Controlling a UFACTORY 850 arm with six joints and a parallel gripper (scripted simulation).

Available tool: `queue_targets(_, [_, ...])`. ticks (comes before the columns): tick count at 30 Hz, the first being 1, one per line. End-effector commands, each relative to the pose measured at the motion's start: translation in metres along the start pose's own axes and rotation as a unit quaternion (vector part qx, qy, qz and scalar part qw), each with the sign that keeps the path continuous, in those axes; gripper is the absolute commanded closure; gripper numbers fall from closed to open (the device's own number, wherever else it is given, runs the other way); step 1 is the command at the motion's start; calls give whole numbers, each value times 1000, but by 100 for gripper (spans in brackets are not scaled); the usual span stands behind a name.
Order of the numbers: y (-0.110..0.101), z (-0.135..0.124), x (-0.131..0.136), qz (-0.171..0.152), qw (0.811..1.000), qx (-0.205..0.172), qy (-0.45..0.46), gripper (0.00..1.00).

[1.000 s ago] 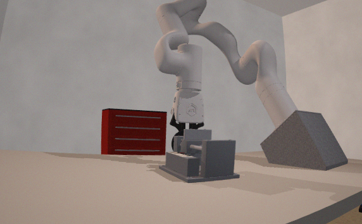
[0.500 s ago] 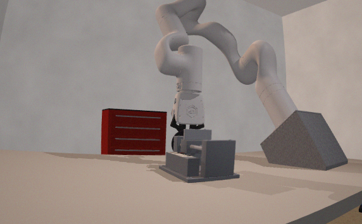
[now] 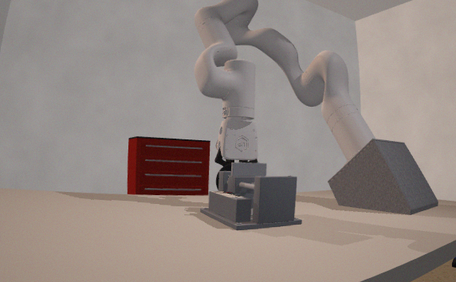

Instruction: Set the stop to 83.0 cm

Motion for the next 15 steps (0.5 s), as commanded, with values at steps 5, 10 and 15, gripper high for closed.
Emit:
queue_targets(5, [8, 0, -2, 0, 1000, 0, 0, 94])
queue_targets(10, [15, 0, -5, 0, 1000, 0, 0, 94])
queue_targets(15, [19, 1, -8, 0, 1000, 0, 0, 94])
Point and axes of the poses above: the point where the finger pads meet when closed, its own y axis out along the fingers, its own x axis across the jaws, z = x × y, the point moved 5 cm from there along -y, back along the fingers, and after that the axes turned 5 degrees about -y, right-handed, at the moved point
